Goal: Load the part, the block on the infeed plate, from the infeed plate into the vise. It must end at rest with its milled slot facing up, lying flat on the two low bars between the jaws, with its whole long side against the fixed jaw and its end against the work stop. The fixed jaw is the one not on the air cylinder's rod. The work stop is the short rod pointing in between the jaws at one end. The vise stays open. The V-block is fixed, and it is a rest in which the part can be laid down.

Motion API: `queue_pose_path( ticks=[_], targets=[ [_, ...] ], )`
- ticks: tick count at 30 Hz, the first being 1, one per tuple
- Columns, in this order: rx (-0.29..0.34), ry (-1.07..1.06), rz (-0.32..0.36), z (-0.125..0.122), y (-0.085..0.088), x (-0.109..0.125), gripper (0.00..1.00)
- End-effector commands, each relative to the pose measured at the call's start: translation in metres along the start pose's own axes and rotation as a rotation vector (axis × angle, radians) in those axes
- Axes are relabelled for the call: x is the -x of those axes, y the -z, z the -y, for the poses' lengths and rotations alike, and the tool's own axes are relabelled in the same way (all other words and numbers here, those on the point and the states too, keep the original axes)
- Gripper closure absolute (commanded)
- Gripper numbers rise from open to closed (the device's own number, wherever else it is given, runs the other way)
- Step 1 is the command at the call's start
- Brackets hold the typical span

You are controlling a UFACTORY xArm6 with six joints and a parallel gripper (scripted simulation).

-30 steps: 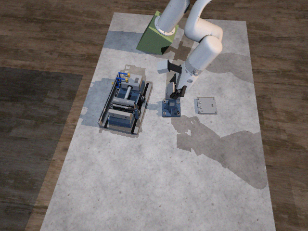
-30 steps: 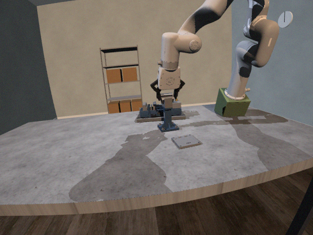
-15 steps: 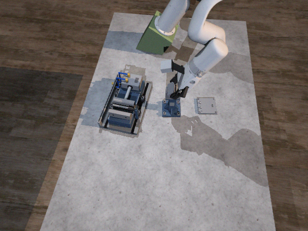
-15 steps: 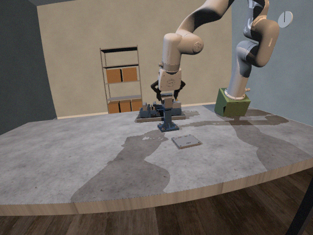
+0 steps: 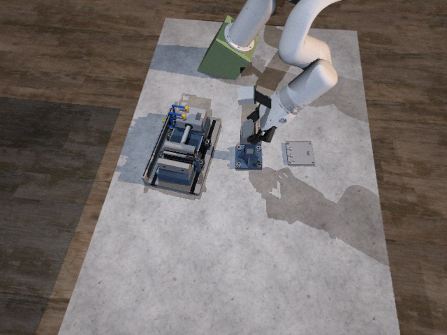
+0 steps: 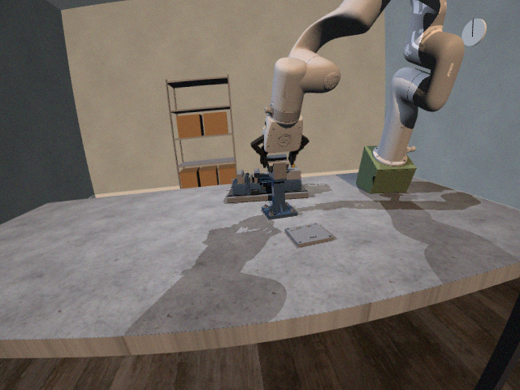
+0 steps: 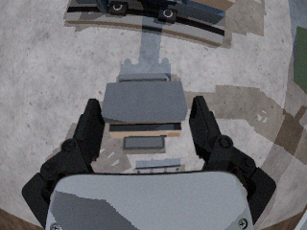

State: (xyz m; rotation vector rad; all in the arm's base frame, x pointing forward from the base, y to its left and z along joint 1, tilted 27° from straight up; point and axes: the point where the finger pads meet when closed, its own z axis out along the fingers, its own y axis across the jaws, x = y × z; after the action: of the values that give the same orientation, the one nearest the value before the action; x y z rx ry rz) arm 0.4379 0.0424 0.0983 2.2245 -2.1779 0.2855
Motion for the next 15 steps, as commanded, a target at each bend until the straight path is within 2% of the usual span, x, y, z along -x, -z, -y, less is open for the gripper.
queue_pose_path(
  ticks=[1,15],
  targets=[
    [-0.003,-0.002,-0.028,0.0012,0.0011,0.0001,0.11],
    [-0.003,-0.002,-0.091,0.0013,0.0011,0.0007,0.11]
  ],
)
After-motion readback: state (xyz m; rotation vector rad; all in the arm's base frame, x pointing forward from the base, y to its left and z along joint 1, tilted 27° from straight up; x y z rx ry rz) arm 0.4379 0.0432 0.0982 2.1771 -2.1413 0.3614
